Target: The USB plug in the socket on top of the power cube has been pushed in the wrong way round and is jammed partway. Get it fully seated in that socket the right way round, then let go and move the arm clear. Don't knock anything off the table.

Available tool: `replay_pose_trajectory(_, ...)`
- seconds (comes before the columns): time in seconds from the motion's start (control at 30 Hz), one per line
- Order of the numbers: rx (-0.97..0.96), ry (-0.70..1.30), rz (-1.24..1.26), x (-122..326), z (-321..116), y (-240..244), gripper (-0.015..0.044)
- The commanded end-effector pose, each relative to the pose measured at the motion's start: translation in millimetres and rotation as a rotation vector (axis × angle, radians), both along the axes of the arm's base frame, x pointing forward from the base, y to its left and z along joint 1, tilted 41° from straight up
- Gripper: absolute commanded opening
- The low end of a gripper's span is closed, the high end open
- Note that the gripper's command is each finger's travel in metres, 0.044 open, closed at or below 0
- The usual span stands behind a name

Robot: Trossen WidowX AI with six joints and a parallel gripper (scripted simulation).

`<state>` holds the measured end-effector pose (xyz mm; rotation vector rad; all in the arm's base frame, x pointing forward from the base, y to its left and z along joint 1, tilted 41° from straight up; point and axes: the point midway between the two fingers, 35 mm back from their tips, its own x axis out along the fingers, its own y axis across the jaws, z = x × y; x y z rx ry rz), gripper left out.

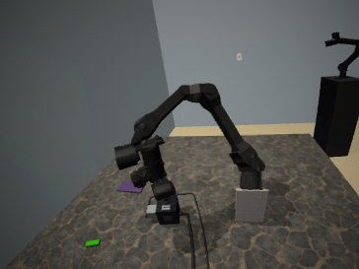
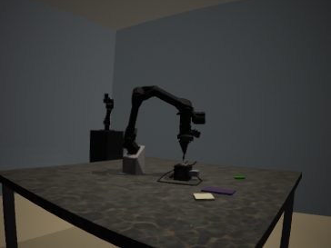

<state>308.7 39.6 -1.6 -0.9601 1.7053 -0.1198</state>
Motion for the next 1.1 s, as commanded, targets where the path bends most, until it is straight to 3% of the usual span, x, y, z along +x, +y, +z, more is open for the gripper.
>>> replay_pose_trajectory(0.0, 0.005, 0.067, 0.079, 0.0, -0.3, -0.1, 0.0000)
replay_pose_trajectory(1.07, 0.046, 0.607, 0.719, 0.0, -0.4, -0.1, 0.0000)
